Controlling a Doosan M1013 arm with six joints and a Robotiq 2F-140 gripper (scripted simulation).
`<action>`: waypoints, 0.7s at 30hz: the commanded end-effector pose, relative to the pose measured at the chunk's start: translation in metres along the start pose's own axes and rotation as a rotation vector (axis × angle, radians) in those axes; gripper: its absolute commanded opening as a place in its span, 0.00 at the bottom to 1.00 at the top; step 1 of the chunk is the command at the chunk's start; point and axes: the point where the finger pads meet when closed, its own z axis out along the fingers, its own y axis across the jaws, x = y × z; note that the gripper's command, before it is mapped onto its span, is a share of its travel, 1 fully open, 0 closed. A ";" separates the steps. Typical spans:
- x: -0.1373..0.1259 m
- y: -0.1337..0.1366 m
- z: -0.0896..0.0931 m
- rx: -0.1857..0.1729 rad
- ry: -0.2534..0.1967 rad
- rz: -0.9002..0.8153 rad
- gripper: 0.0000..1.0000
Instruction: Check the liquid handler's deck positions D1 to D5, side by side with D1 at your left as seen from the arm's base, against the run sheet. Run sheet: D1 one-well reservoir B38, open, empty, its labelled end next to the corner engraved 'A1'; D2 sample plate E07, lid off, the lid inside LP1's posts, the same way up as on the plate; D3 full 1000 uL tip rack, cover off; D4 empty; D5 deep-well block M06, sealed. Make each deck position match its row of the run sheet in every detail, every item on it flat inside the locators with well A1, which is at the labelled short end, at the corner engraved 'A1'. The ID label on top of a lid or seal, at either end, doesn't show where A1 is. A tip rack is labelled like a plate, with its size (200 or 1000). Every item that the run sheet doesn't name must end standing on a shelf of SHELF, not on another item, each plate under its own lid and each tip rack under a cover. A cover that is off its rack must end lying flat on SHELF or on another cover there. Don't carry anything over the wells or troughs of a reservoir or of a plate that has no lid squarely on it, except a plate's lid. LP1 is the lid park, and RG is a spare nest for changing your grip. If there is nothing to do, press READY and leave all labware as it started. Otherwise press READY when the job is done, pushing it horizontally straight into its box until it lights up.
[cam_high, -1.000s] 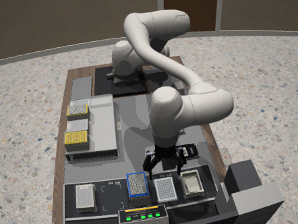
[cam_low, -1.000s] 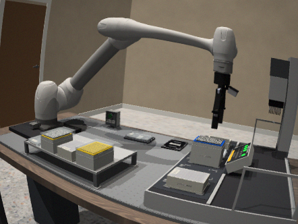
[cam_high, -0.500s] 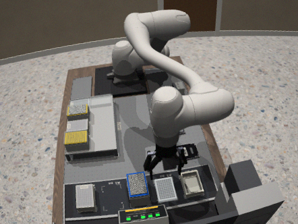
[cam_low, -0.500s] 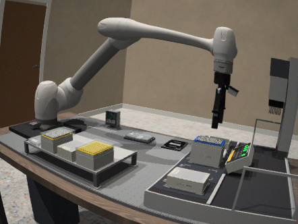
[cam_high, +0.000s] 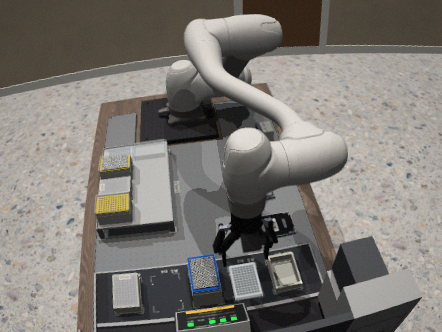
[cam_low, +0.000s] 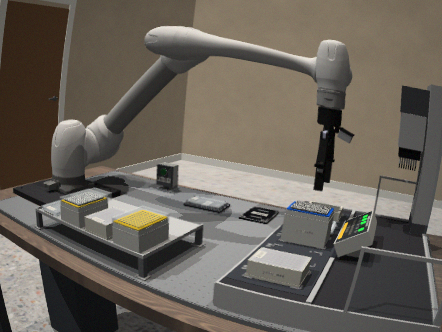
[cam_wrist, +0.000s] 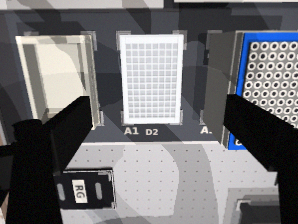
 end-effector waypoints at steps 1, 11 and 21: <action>0.001 -0.002 -0.003 0.001 0.003 0.002 0.79; 0.001 -0.035 -0.003 0.002 0.000 0.004 0.79; 0.001 -0.080 -0.003 0.001 0.000 0.004 0.79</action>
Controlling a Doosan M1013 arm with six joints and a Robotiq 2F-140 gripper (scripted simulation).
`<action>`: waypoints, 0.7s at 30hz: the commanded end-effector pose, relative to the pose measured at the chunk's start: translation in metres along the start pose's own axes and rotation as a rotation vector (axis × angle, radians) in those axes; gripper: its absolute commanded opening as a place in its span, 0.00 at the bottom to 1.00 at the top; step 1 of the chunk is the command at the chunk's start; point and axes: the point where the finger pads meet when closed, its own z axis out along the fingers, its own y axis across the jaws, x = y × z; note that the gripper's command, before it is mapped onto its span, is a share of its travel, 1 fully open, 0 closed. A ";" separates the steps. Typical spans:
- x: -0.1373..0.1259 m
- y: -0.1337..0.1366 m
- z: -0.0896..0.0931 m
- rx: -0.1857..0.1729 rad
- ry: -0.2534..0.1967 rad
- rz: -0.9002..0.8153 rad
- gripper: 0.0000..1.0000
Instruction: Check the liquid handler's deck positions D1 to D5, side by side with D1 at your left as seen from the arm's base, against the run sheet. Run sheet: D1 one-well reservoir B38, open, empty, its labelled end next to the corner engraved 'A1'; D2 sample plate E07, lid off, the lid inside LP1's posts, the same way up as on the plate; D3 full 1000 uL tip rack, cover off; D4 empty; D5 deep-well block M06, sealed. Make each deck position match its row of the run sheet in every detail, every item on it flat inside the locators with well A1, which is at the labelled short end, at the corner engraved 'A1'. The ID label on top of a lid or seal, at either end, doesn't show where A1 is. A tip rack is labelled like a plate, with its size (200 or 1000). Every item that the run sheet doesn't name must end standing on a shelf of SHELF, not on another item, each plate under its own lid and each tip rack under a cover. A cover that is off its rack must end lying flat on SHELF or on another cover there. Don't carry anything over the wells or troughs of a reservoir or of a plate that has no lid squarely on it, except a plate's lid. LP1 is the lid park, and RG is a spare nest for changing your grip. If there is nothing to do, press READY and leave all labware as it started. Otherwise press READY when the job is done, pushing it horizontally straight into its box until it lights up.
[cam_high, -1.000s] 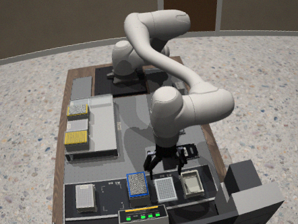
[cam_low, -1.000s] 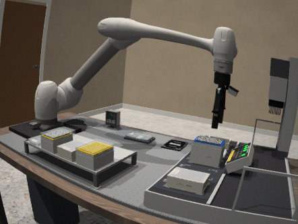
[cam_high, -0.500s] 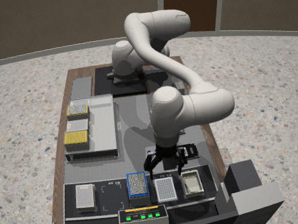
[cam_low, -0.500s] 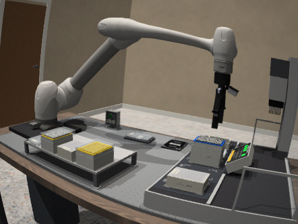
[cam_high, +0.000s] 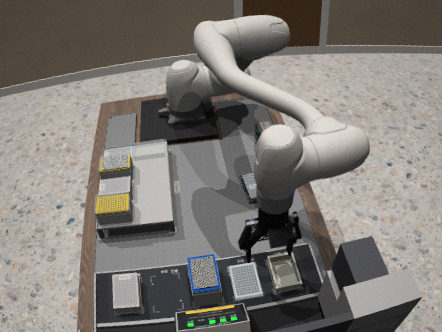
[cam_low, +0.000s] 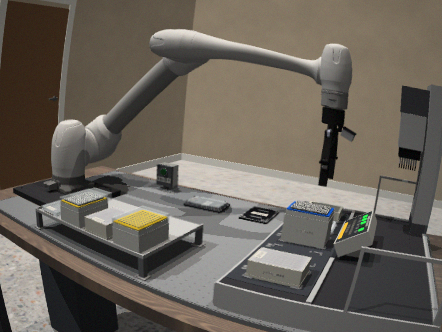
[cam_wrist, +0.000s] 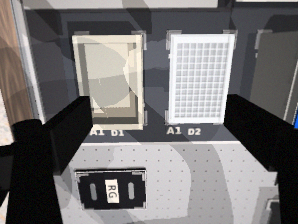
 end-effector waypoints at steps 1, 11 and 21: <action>0.000 -0.012 -0.004 0.002 0.001 0.003 0.79; 0.000 -0.061 -0.004 0.001 0.001 0.003 0.79; 0.001 -0.058 -0.004 0.001 0.004 0.001 0.79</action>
